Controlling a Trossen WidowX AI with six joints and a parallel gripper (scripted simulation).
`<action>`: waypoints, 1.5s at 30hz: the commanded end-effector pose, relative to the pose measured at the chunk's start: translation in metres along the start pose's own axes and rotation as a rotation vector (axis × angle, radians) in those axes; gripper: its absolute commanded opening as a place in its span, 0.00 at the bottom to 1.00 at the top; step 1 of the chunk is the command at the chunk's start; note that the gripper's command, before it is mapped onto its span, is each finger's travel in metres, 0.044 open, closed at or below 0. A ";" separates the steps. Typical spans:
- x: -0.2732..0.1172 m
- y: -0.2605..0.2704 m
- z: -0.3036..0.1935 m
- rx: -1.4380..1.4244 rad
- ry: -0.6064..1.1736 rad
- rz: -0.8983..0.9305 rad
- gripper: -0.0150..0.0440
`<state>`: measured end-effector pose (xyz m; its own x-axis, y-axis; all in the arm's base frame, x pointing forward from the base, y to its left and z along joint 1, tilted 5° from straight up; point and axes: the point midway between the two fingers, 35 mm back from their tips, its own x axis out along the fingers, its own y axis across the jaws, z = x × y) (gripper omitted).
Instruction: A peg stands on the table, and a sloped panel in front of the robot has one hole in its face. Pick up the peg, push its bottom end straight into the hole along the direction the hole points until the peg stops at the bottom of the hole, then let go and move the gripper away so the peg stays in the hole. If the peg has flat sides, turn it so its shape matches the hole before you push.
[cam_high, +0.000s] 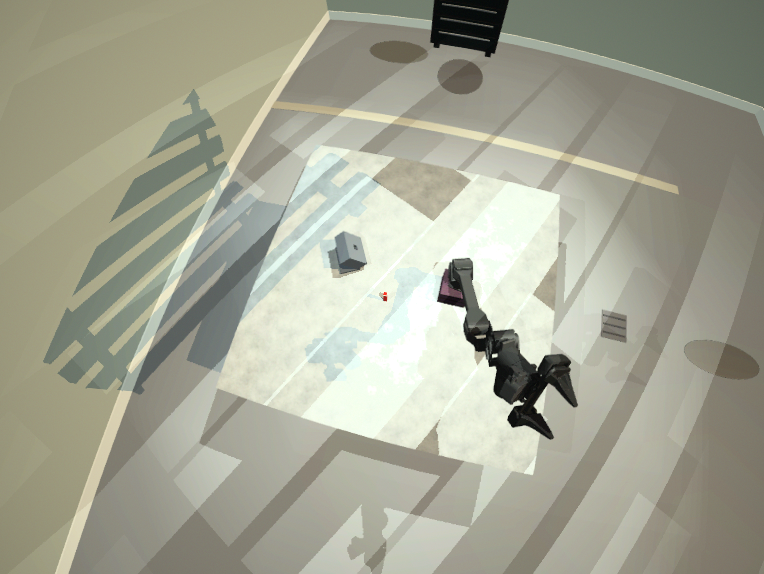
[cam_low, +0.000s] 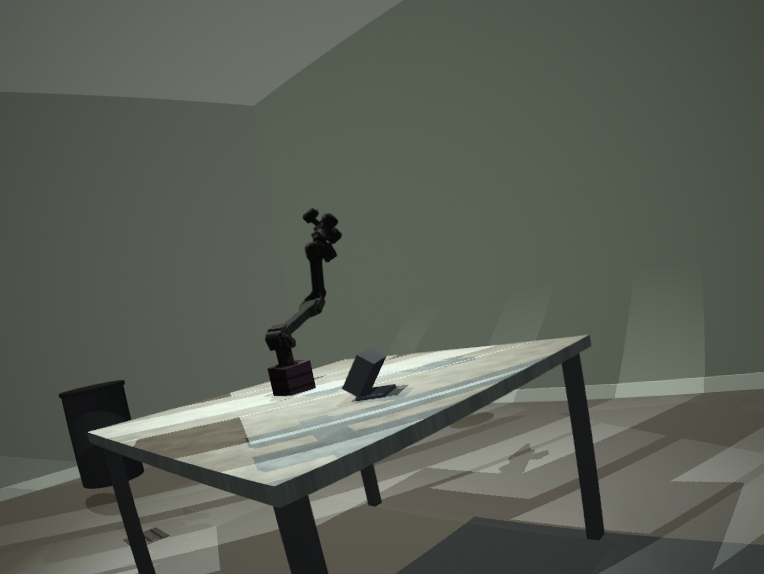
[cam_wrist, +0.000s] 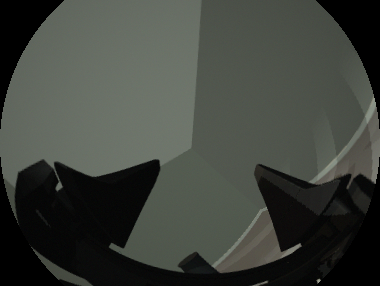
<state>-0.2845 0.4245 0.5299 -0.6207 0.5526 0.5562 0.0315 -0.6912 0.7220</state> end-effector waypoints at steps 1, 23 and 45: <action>-0.004 0.053 0.001 0.040 -0.021 0.112 1.00; -0.123 0.330 0.005 0.428 0.043 0.832 1.00; -0.339 0.459 0.081 0.845 0.207 1.503 1.00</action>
<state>-0.0228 -0.0292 0.7112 0.1809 -0.3834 0.9057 0.9610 -0.1268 -0.2457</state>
